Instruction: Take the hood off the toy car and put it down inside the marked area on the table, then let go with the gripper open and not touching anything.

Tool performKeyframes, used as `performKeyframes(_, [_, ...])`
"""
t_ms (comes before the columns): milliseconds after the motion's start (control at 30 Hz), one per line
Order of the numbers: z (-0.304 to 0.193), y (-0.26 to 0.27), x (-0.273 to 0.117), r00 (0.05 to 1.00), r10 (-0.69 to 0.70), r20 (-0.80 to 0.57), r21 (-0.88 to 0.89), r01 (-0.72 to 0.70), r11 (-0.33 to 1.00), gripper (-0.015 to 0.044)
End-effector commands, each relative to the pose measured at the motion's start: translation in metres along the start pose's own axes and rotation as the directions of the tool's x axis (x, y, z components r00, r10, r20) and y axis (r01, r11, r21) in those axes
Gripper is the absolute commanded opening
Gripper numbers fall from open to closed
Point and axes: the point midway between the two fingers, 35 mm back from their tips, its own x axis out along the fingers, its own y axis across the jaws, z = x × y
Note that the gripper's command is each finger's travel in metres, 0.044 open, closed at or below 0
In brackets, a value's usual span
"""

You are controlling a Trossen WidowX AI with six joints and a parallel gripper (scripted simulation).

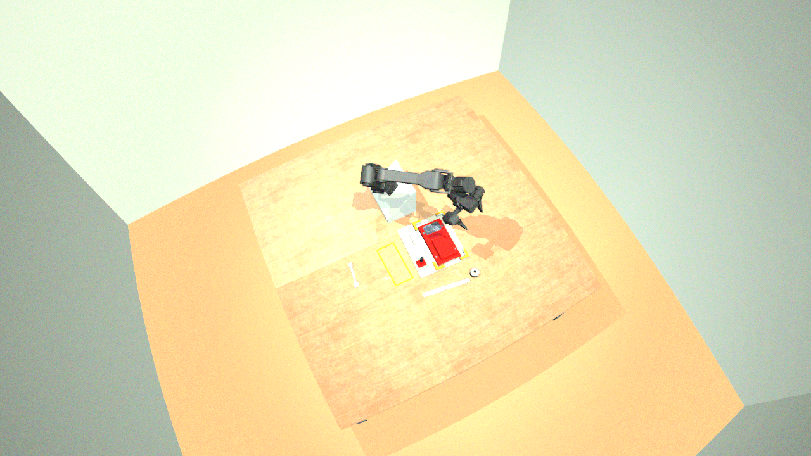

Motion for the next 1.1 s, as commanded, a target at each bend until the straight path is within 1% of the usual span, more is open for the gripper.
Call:
performKeyframes(0, [-0.044,-0.024,0.04,0.978,-0.051,-0.2,0.081,0.069,0.994,0.044])
performKeyframes(133, [-0.087,-0.048,0.068,0.919,-0.095,-0.383,0.146,0.161,0.976,0.044])
performKeyframes(267, [-0.133,-0.07,0.087,0.821,-0.128,-0.556,0.186,0.273,0.944,0.044])
performKeyframes(367, [-0.158,-0.082,0.093,0.753,-0.141,-0.642,0.194,0.338,0.921,0.044])
performKeyframes(567, [-0.163,-0.073,0.092,0.748,-0.142,-0.648,0.194,0.342,0.92,0.044])
performKeyframes(1067, [-0.168,-0.075,0.099,0.749,-0.142,-0.648,0.194,0.342,0.92,0.044])
